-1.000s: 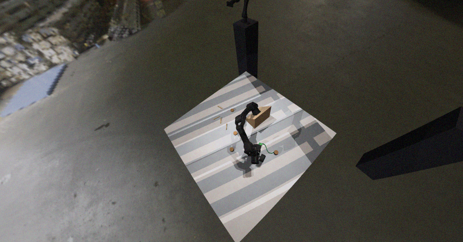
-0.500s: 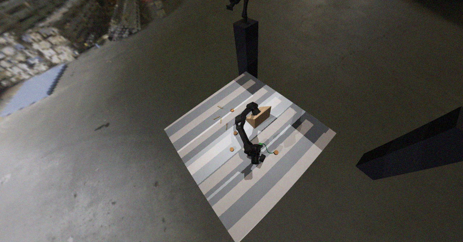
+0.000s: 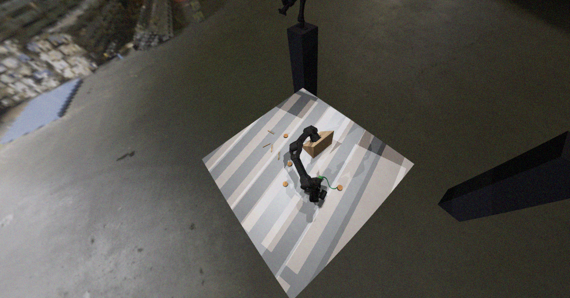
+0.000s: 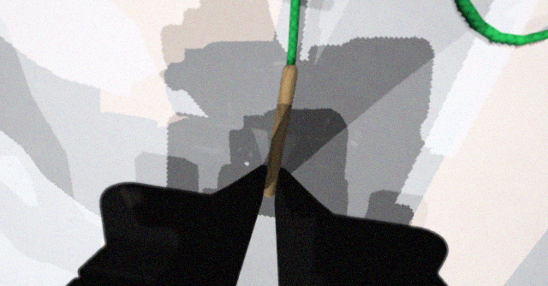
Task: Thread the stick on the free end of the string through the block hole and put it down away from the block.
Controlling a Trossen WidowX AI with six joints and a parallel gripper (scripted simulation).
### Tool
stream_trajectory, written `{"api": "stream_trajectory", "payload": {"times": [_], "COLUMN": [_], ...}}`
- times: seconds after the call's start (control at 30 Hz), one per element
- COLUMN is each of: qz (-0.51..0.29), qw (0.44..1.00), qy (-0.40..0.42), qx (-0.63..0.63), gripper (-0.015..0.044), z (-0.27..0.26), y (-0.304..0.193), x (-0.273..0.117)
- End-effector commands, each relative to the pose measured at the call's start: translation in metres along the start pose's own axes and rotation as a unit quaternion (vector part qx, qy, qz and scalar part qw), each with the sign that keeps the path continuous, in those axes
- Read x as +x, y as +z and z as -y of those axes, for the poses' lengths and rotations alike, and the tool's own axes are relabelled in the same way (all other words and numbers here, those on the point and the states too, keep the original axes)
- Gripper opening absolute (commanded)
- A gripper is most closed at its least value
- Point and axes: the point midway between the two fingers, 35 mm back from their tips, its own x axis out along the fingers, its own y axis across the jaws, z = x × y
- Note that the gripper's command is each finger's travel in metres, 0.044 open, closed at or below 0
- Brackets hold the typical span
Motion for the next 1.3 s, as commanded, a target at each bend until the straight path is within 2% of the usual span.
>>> {"api": "stream_trajectory", "payload": {"times": [0.0, 0.9, 1.17, 1.27], "qz": [-0.006, -0.006, 0.000, -0.002], "qw": [1.000, 1.000, 1.000, 1.000], "qy": [0.001, 0.001, -0.001, -0.005], "qx": [0.002, 0.002, 0.000, 0.000], "gripper": [0.0000, 0.0000, 0.0210, 0.0210], "z": [-0.001, -0.001, 0.001, 0.003], "y": [-0.004, -0.004, -0.001, -0.001], "x": [0.001, 0.001, -0.010, -0.058]}}
